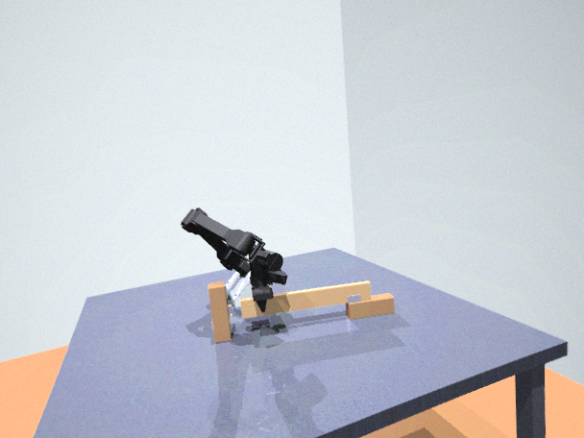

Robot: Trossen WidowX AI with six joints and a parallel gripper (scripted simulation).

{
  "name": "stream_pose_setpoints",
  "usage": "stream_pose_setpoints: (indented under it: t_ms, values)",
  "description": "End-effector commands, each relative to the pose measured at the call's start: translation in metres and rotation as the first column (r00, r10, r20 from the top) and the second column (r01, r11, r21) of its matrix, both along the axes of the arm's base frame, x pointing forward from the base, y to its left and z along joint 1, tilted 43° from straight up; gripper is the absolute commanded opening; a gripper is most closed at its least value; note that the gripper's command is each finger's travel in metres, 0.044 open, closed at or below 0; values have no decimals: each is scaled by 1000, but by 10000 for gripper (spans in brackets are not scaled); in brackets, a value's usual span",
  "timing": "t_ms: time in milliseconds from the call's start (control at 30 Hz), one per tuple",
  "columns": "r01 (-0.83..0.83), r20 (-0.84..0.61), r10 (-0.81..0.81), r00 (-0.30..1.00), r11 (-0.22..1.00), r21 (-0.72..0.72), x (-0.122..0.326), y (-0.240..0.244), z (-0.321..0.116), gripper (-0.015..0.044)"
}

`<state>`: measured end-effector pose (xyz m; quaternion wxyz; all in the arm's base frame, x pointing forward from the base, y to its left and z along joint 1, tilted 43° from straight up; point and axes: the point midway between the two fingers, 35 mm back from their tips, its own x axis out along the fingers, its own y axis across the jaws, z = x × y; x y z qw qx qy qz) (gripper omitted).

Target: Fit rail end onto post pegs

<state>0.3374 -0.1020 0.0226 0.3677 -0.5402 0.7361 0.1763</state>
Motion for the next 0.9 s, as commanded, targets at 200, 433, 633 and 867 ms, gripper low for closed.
stream_pose_setpoints:
  t_ms: [200,433,633,867]
  values:
    - [-6,5,6,1000,1000,0,-1,-3,4,0]
    - [-6,5,6,1000,1000,0,-2,-4,6,0]
    - [-6,5,6,1000,1000,0,-2,-5,7,0]
    - [-6,5,6,1000,1000,0,-3,-6,9,0]
